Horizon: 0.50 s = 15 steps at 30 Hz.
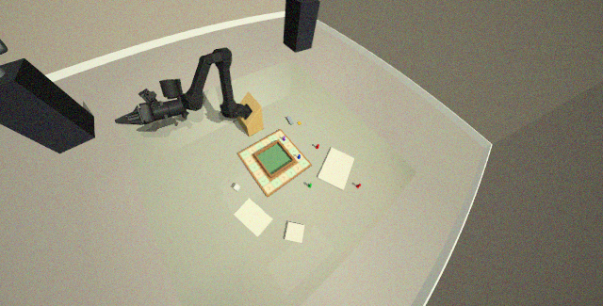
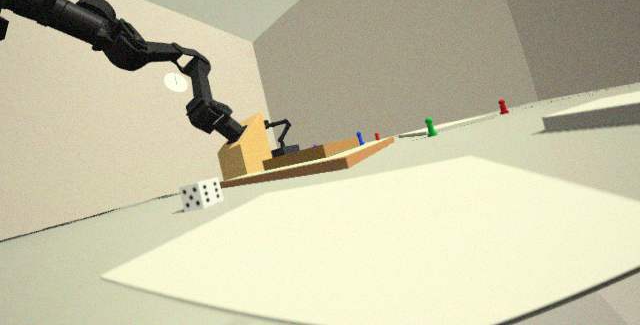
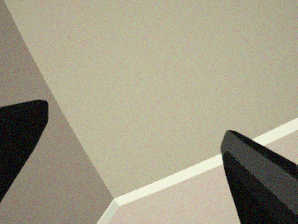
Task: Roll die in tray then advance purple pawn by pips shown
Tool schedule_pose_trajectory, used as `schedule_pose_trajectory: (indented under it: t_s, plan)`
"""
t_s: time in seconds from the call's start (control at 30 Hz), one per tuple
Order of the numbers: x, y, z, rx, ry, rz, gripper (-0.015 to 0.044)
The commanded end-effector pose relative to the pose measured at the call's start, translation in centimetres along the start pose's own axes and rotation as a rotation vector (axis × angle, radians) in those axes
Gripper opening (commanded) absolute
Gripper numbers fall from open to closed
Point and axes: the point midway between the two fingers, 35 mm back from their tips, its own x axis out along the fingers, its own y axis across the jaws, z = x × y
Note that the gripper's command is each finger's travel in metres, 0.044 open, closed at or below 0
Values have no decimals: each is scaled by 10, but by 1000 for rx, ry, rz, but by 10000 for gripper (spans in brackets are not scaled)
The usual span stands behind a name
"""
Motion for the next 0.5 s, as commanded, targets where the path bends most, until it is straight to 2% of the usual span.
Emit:
schedule_pose_trajectory:
  t_s: [0.0,0.13,0.3,0.47]
  plan:
    - [1,-1,-3,-4,10,-3,374]
    - [12,-8,-58,-90,215,-58,275]
    - [9,-13,-141,-246,535,-82,275]
    - [-19,-9,-222,-444,877,-26,275]
